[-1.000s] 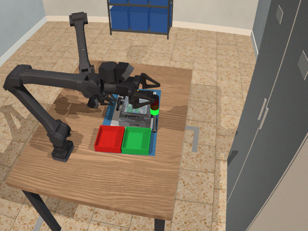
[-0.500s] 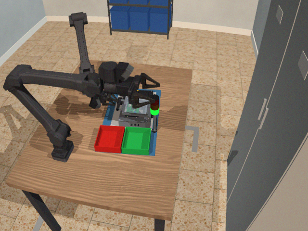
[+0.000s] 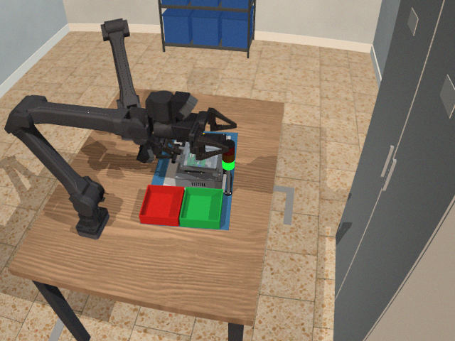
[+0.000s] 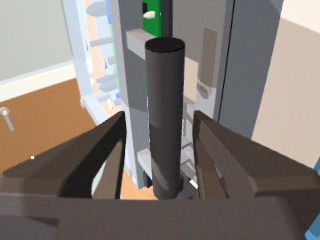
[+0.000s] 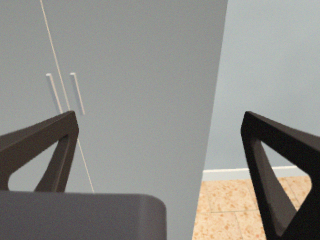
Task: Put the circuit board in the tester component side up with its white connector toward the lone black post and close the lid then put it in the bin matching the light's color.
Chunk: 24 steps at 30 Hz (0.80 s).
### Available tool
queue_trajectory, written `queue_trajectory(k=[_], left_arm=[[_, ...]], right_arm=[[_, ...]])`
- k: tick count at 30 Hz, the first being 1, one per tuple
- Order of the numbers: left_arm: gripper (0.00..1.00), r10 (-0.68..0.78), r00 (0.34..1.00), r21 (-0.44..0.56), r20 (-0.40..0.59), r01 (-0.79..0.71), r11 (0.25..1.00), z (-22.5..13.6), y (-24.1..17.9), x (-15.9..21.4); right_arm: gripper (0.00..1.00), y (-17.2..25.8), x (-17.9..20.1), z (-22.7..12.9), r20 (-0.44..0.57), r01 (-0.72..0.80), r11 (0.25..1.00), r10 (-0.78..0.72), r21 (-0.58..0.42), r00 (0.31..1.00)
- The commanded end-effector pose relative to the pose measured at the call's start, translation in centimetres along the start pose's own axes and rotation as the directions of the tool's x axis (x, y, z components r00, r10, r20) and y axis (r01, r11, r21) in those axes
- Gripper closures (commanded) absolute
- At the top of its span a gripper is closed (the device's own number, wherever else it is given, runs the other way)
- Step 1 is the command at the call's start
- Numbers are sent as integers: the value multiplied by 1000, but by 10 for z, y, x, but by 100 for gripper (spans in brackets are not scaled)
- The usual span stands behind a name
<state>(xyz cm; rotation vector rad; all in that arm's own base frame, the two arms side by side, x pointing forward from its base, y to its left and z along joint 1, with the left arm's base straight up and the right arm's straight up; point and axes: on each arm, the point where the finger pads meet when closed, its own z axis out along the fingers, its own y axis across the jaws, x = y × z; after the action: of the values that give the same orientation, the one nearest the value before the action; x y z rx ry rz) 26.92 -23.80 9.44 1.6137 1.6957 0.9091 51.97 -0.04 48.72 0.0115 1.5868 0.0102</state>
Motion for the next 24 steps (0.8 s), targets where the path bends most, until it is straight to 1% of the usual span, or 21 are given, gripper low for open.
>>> queue_trajectory(k=[1, 9, 10, 12, 13, 17, 18, 19, 22, 23, 24], left_arm=[[62, -20, 1000, -16, 21, 20, 1000, 1, 13, -10], [62, -24, 999, -18, 27, 25, 1000, -1, 13, -12], [70, -24, 999, -18, 27, 25, 1000, -1, 13, -12], [70, -24, 999, -18, 27, 25, 1000, -1, 13, -12], [74, -53, 997, -33, 48, 55, 998, -6, 27, -19], [74, -52, 998, -35, 45, 53, 998, -6, 27, -19], [76, -52, 998, -35, 45, 53, 998, -6, 27, -19], [77, -36, 999, -28, 33, 37, 999, -4, 18, -10], [82, -36, 999, -29, 32, 37, 999, -4, 18, -9], [83, -54, 998, -38, 44, 55, 998, -7, 27, -17], [84, -54, 998, -38, 44, 55, 998, -7, 27, -17]], right_arm=[[0, -1, -11, -2, 27, 14, 1000, -14, 0, 1000], [0, -1, -11, -2, 27, 14, 1000, -14, 0, 1000], [0, -1, -11, -2, 27, 14, 1000, -14, 0, 1000], [0, -1, -11, -2, 27, 14, 1000, -14, 0, 1000], [0, -1, -11, -2, 27, 14, 1000, -14, 0, 1000], [0, -1, -11, -2, 27, 14, 1000, -14, 0, 1000], [0, -1, -11, -2, 27, 14, 1000, -14, 0, 1000], [0, -1, -11, -2, 27, 14, 1000, -14, 0, 1000], [0, -1, -11, -2, 27, 14, 1000, -14, 0, 1000], [0, -1, -11, -2, 27, 14, 1000, -14, 0, 1000], [0, -1, -11, -2, 27, 14, 1000, -14, 0, 1000]])
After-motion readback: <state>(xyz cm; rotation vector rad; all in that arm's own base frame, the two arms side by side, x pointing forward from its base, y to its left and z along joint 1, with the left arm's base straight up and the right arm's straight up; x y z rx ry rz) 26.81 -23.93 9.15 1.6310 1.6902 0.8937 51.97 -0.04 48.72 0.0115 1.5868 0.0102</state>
